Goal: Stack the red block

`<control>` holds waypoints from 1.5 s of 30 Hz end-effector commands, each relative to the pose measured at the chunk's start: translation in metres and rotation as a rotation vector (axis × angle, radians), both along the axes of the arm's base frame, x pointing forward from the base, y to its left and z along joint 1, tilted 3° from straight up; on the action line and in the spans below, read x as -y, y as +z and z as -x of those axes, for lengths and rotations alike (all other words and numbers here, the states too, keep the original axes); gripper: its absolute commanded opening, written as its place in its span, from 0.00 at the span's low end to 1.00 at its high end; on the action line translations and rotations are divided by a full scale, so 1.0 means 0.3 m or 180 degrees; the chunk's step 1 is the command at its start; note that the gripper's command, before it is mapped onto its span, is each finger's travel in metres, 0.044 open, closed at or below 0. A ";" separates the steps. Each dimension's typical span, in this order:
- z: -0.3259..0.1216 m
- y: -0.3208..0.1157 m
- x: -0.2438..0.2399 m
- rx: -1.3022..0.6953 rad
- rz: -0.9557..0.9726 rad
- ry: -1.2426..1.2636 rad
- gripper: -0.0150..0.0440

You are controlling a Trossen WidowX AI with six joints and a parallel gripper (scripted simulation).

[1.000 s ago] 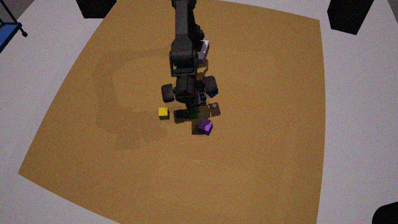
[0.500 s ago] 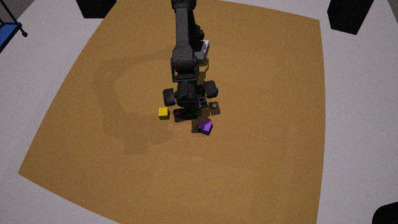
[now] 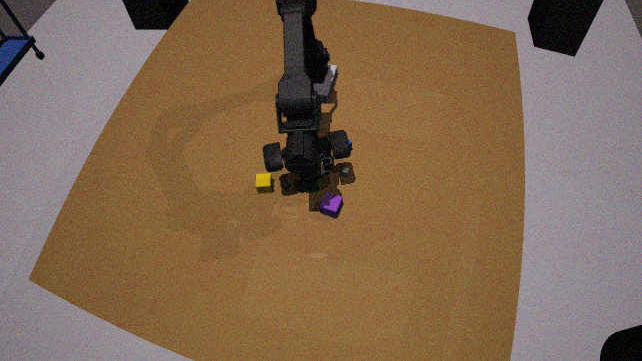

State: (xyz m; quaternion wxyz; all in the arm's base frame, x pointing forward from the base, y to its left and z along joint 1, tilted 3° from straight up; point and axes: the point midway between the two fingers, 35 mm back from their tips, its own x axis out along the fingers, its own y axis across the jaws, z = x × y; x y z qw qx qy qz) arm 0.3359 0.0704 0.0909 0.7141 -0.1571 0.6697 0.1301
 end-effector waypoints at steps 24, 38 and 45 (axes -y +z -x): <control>0.000 -0.003 0.000 -0.0003 0.0001 0.0000 0.52; 0.000 -0.003 0.000 -0.0003 0.0001 0.0000 1.00; 0.000 -0.003 0.000 -0.0003 0.0001 0.0000 1.00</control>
